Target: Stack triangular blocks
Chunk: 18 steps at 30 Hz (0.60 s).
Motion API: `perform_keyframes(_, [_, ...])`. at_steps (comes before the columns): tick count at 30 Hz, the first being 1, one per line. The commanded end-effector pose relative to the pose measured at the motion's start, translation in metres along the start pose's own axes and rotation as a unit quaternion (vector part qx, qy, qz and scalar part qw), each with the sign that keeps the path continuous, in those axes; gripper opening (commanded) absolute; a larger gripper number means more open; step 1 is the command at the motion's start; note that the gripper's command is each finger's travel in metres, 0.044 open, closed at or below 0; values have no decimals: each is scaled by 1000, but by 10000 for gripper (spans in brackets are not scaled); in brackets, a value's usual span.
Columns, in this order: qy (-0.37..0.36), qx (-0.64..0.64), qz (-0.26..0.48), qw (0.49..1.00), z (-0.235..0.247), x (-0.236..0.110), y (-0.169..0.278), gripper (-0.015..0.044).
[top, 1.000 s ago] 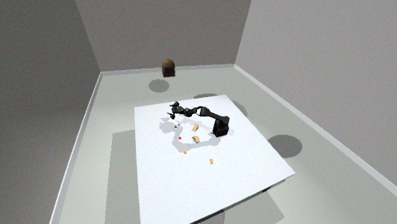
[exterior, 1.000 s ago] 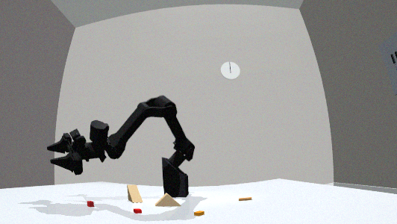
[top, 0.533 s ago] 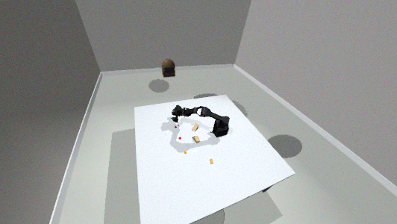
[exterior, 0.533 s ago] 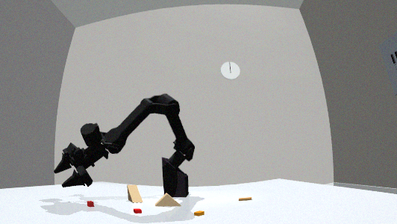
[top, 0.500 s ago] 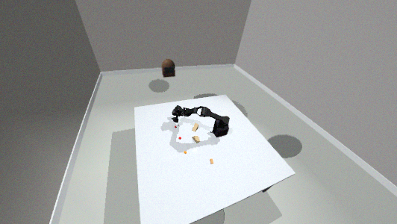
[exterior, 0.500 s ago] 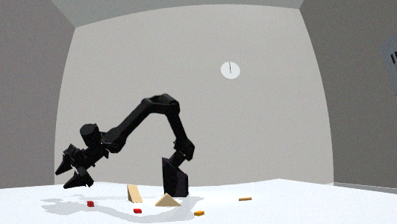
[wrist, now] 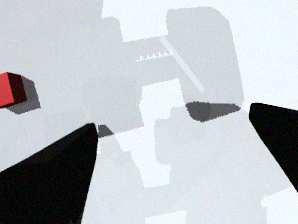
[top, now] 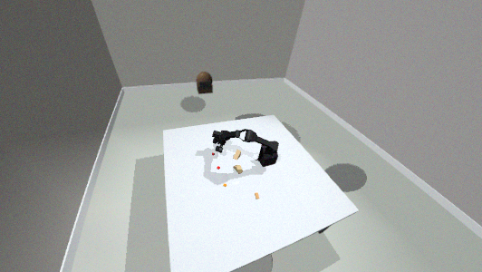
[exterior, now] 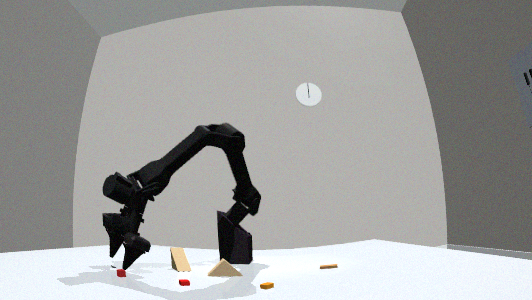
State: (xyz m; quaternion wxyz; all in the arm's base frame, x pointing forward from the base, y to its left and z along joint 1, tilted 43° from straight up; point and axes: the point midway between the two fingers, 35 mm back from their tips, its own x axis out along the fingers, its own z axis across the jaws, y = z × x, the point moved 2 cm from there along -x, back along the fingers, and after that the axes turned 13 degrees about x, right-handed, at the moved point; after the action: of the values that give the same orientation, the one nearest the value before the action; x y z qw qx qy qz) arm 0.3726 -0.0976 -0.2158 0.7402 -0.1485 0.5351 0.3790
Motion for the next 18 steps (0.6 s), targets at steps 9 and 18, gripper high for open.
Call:
perform_keyframes(9, [-14, 201, 306, 930, 36, -69, 97, 440])
perform_keyframes(18, [-10, 306, 415, 856, 64, -116, 124, 440])
